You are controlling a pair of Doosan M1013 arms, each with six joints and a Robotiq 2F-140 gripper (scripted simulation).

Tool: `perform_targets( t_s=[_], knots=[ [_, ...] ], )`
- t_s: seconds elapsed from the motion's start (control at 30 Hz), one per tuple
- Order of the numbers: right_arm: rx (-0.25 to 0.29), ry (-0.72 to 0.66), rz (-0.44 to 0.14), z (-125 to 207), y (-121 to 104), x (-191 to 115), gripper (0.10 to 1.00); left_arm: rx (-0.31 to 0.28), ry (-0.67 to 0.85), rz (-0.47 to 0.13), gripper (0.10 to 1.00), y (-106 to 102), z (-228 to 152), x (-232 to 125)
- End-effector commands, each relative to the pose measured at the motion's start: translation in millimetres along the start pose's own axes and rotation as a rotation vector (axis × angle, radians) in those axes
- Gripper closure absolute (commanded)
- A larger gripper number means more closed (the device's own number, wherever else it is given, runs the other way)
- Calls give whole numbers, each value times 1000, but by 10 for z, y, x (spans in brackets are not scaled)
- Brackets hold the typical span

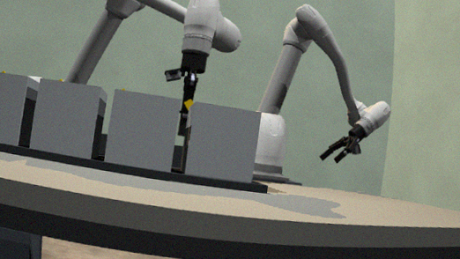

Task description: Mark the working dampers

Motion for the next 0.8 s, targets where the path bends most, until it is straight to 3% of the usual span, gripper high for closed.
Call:
perform_targets(
  t_s=[0.0, 0.77],
  knots=[
    [0, 0, -2, -1, -11, -3, 999, 0, 0, 1, 98, 4, -1, -1],
    [0, 0, -2, -4, -129, -7, 999, 0, 0, 1, 98, 4, -1, -1]
  ],
)
Point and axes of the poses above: on each arm, the point where the finger pads meet when closed, its own y axis back along the fingers, its own z axis across the jaws, x = y × z, the point moved 8 cm from there along y, back along the fingers, and after that the axes turned 4 degrees about -y, right-handed, at the moved point
